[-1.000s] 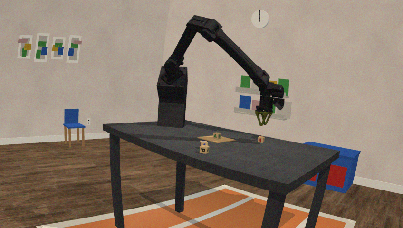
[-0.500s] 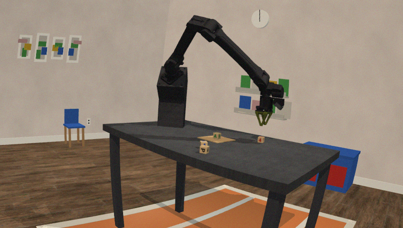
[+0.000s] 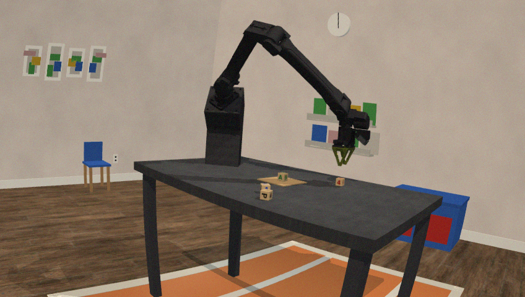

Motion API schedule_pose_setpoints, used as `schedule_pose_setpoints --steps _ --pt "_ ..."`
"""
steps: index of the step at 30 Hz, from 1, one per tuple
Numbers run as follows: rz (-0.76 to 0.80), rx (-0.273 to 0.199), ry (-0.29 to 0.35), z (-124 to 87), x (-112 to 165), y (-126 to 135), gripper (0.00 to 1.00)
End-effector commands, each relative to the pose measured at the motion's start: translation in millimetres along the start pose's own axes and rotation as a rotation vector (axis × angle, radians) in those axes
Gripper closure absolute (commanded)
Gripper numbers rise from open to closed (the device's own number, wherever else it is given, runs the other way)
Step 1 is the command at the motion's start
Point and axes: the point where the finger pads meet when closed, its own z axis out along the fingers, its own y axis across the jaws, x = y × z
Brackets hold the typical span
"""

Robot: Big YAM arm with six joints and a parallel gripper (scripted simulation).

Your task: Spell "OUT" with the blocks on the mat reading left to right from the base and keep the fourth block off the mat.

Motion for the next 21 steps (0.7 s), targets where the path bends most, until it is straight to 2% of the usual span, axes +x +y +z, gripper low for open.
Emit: schedule_pose_setpoints --steps 1,21 --pt "0.012 0.003 -0.013 10.2 -12.2 -3.0 0.37" --pt "0.005 0.004 -0.007 36.3 -7.1 -1.7 0.37"
